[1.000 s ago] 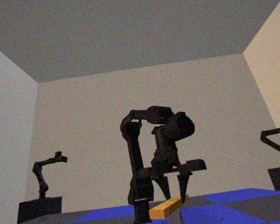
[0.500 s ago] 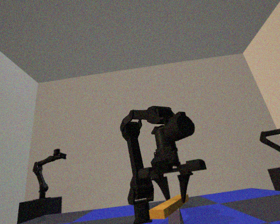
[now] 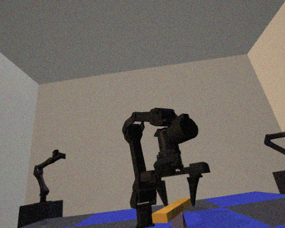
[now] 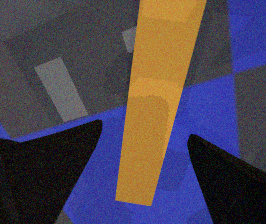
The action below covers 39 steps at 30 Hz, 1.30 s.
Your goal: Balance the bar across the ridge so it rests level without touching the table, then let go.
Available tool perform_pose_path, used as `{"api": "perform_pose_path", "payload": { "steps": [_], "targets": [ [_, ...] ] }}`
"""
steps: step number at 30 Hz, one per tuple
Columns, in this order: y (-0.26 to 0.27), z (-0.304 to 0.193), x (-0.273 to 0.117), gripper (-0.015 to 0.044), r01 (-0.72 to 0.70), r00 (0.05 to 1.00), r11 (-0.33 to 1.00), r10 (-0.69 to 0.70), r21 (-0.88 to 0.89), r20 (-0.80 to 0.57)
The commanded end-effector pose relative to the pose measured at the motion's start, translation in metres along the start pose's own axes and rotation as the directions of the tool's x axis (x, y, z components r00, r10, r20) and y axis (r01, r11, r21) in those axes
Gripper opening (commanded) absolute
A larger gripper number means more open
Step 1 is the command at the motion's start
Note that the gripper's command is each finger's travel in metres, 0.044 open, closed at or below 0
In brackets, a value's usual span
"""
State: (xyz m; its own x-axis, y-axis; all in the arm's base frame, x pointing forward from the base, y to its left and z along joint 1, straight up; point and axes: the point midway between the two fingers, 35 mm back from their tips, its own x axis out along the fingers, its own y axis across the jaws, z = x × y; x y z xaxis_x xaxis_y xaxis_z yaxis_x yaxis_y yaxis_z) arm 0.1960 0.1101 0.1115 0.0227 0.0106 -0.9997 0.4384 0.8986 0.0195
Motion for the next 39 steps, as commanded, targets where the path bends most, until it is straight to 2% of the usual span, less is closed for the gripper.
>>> {"api": "perform_pose_path", "payload": {
  "steps": [1, 5, 14, 39],
  "targets": [
    [0.0, 0.0, 0.0, 0.044, 0.0, 1.0, 1.0, 0.0, 0.0, 0.0],
    [0.001, 0.001, -0.007, 0.044, 0.0, 1.0, 1.0, 0.0, 0.0, 0.0],
    [0.0, 0.0, -0.098, 0.044, 0.0, 1.0, 1.0, 0.0, 0.0, 0.0],
    [0.0, 0.0, -0.1, 0.044, 0.0, 1.0, 1.0, 0.0, 0.0, 0.0]
  ]
}}
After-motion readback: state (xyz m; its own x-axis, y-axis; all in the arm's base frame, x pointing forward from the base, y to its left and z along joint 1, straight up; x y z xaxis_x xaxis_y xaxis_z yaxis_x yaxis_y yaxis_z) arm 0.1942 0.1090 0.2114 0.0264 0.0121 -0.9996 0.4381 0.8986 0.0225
